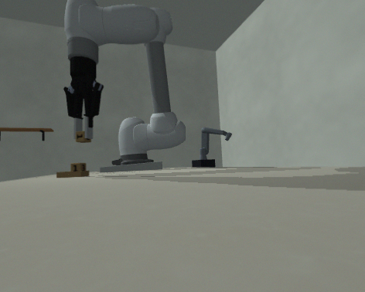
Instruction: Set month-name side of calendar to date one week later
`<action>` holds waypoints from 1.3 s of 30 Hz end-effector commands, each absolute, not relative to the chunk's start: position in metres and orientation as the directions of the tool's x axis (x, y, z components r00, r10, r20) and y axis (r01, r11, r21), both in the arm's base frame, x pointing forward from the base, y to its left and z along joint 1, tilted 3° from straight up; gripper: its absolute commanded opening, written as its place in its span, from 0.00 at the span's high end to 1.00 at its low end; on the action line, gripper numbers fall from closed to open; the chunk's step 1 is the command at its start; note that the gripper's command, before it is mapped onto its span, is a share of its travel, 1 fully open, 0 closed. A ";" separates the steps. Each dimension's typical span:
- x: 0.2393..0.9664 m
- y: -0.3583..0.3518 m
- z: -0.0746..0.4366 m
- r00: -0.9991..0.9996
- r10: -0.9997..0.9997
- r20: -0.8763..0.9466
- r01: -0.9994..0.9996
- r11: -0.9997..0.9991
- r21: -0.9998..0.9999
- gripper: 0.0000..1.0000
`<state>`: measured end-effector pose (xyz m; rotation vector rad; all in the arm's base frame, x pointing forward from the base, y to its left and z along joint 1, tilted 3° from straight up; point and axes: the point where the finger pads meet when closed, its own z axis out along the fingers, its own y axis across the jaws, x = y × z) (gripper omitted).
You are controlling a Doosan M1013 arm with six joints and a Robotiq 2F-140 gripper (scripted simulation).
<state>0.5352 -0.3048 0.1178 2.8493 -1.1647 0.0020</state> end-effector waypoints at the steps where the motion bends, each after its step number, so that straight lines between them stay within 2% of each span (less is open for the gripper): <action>1: 0.537 -0.302 0.118 0.771 -0.636 0.018 -0.636 -0.770 0.050 0.75; 3: 0.540 -0.298 0.117 0.858 -0.514 0.010 -0.513 -0.857 0.052 0.75; 9: 0.546 -0.290 0.116 0.955 -0.296 -0.003 -0.295 -0.954 0.053 0.75; 16: 0.552 -0.281 0.114 1.000 -0.001 -0.018 0.000 -0.999 0.050 0.75; 19: 0.553 -0.280 0.114 0.999 0.034 -0.020 0.035 -0.998 0.049 0.75; 20: 0.555 -0.276 0.114 0.990 0.137 -0.025 0.138 -0.989 0.047 0.75; 30: 0.564 -0.263 0.112 0.847 0.530 -0.042 0.531 -0.846 0.033 0.75; 35: 0.566 -0.259 0.111 0.779 0.625 -0.046 0.626 -0.779 0.027 0.75; 39: 0.570 -0.252 0.110 0.641 0.766 -0.050 0.768 -0.641 0.018 0.75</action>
